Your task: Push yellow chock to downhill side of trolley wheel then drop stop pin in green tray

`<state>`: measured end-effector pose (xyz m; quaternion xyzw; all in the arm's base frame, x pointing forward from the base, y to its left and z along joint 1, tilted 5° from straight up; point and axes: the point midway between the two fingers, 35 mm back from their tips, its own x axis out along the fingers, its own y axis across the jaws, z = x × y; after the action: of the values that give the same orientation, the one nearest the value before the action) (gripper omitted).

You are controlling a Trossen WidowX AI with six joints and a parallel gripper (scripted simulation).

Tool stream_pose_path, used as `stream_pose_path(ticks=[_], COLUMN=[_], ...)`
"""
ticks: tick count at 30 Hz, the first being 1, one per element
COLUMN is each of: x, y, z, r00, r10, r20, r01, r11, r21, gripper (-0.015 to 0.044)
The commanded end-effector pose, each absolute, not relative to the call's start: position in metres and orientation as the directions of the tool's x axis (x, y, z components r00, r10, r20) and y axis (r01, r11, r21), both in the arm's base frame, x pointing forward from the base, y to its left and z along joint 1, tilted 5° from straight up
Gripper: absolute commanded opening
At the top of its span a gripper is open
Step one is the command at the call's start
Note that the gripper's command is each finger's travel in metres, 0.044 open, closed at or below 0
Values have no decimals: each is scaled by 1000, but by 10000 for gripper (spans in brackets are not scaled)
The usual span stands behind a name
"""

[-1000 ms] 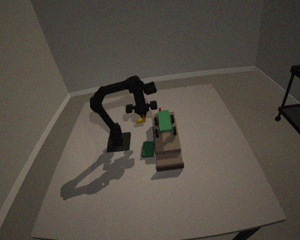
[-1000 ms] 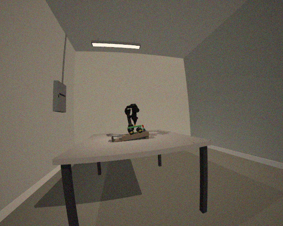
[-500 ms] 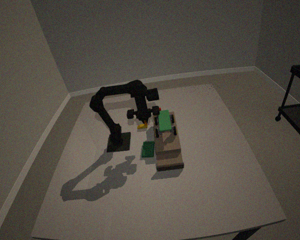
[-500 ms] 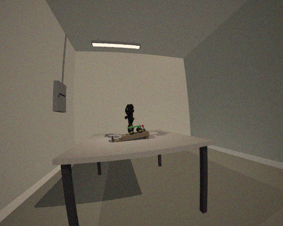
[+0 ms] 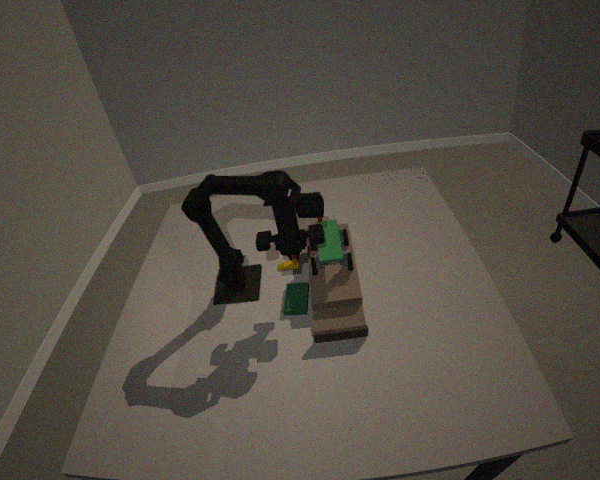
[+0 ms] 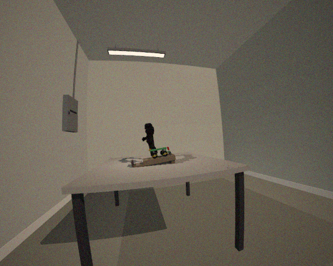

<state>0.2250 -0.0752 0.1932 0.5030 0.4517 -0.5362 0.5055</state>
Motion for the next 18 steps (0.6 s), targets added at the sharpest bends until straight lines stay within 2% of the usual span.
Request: stream_pose_path(ticks=[1, 18], x=[228, 238], y=[-91, -155], z=[195, 199], r00=[25, 26], r10=[-91, -97], r20=[-996, -995], r01=[996, 996], r11=[-80, -86], r21=[33, 34], gripper=[0, 0])
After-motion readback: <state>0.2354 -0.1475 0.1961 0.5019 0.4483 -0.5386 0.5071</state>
